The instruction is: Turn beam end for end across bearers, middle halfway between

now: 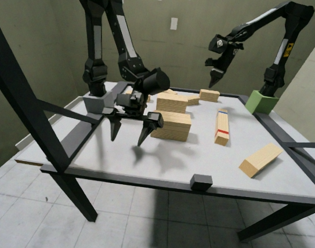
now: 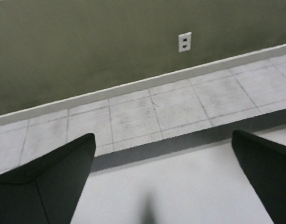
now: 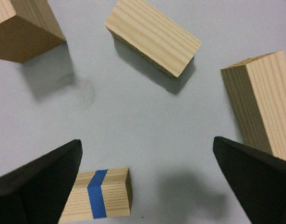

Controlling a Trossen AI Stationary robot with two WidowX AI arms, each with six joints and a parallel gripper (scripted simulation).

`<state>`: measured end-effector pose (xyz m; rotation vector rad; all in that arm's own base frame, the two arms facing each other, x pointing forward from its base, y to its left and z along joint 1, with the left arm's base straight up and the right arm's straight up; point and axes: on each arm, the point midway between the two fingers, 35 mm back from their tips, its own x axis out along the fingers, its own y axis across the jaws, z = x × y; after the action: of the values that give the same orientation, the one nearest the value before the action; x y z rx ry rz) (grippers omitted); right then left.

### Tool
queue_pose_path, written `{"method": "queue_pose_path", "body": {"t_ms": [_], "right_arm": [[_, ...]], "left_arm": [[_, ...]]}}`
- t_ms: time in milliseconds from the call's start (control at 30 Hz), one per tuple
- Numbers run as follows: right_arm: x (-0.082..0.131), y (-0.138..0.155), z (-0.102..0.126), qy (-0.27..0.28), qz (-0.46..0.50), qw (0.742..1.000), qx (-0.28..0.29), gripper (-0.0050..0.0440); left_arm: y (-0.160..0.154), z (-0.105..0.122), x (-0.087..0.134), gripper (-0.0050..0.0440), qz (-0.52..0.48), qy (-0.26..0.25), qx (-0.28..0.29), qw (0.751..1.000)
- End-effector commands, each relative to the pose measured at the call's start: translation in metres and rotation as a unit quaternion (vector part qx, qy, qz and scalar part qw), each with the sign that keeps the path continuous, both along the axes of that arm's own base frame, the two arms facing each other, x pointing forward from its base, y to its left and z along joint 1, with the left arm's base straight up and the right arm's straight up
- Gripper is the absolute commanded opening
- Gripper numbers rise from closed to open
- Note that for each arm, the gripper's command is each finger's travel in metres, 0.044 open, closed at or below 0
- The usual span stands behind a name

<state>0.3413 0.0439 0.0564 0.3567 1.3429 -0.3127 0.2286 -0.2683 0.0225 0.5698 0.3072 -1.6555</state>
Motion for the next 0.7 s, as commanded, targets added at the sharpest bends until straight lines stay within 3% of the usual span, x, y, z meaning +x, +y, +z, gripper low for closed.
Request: {"method": "queue_pose_path", "body": {"t_ms": [0,100,433,667], "right_arm": [[-0.015,0.054,0.019,-0.037,0.001,0.999,-0.016,0.04],[-0.018,0.066,0.021,-0.042,0.001,0.999,-0.019,0.04],[-0.057,0.174,0.024,-0.063,0.001,0.997,-0.051,0.04],[-0.065,0.193,0.025,-0.068,0.001,0.996,-0.056,0.04]], "left_arm": [[0.02,0.017,0.002,0.04,0.066,-0.011,-0.011,0.998],[0.025,0.018,0.002,0.04,0.081,-0.009,-0.011,0.997],[0.079,0.033,-0.007,0.04,0.247,0.008,-0.015,0.969],[0.101,0.037,-0.011,0.04,0.317,0.019,-0.013,0.948]]}}
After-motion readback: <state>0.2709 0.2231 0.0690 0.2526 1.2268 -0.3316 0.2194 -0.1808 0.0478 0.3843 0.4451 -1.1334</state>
